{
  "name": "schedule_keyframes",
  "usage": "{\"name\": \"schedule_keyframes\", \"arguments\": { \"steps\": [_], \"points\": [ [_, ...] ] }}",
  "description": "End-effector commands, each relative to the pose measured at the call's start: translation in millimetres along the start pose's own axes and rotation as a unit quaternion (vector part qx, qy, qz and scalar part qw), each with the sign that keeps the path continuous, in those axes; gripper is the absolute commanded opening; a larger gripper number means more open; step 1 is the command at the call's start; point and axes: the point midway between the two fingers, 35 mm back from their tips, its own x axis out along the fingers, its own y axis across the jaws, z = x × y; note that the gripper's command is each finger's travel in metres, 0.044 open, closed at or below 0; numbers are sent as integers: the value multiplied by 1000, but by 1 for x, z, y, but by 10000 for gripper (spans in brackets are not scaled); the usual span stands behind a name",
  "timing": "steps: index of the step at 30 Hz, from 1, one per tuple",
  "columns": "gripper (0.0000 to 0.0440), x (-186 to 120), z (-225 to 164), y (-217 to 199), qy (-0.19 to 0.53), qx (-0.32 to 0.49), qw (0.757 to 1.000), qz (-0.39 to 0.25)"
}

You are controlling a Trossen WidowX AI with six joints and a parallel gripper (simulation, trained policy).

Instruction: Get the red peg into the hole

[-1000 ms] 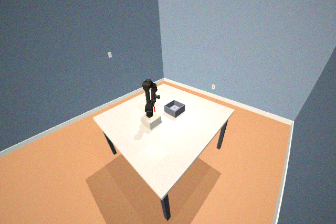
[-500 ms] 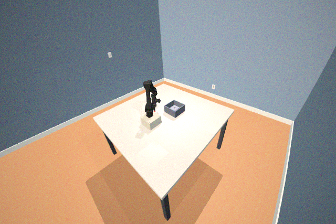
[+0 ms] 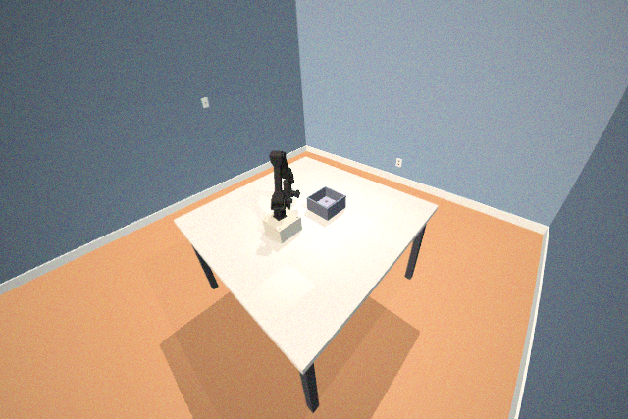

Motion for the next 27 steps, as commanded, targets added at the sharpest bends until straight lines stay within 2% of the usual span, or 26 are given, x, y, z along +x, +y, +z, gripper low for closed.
{"name": "schedule_keyframes", "arguments": {
  "steps": [1, 3, 27],
  "points": [
    [23, 3, 0, -3, 1, -3, 1000, -15],
    [0, 1, 1, -2, -5, -4, 1000, -17],
    [0, -88, 40, -8, -67, 10, 998, -4]
  ]
}}
